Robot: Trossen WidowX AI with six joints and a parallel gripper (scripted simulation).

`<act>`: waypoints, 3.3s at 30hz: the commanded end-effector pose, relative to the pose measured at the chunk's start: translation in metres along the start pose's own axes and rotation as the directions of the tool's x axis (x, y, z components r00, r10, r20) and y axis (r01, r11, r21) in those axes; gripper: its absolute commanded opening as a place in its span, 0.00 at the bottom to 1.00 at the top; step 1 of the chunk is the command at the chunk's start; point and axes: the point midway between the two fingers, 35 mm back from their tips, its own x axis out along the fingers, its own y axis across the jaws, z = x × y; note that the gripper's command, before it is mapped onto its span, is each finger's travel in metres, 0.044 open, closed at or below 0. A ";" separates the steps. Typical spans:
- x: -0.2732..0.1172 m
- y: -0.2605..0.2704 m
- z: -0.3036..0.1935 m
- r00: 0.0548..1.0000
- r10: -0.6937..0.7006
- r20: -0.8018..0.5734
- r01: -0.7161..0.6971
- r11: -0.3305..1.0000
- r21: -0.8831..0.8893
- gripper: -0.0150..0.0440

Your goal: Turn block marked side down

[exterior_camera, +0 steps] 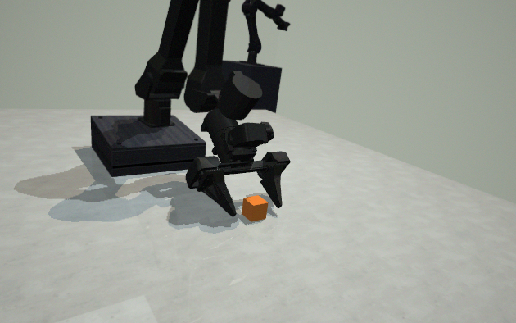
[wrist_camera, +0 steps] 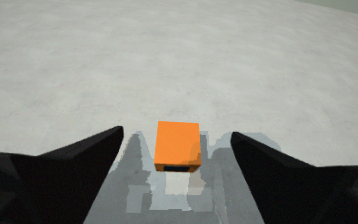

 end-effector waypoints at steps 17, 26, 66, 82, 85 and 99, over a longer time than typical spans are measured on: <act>-0.063 -0.002 0.051 0.915 0.012 -0.404 -0.007 1.000 0.014 1.00; -0.063 -0.002 0.051 0.915 0.012 -0.404 -0.007 1.000 0.014 1.00; -0.021 0.000 0.060 0.596 0.015 -0.803 -0.007 1.000 0.013 1.00; -0.008 -0.001 0.041 0.596 0.015 -0.803 -0.007 1.000 0.013 1.00; -0.005 0.000 0.037 0.596 0.015 -0.803 -0.007 1.000 0.013 1.00; 0.005 0.000 0.022 0.596 0.014 -0.803 -0.007 1.000 0.013 1.00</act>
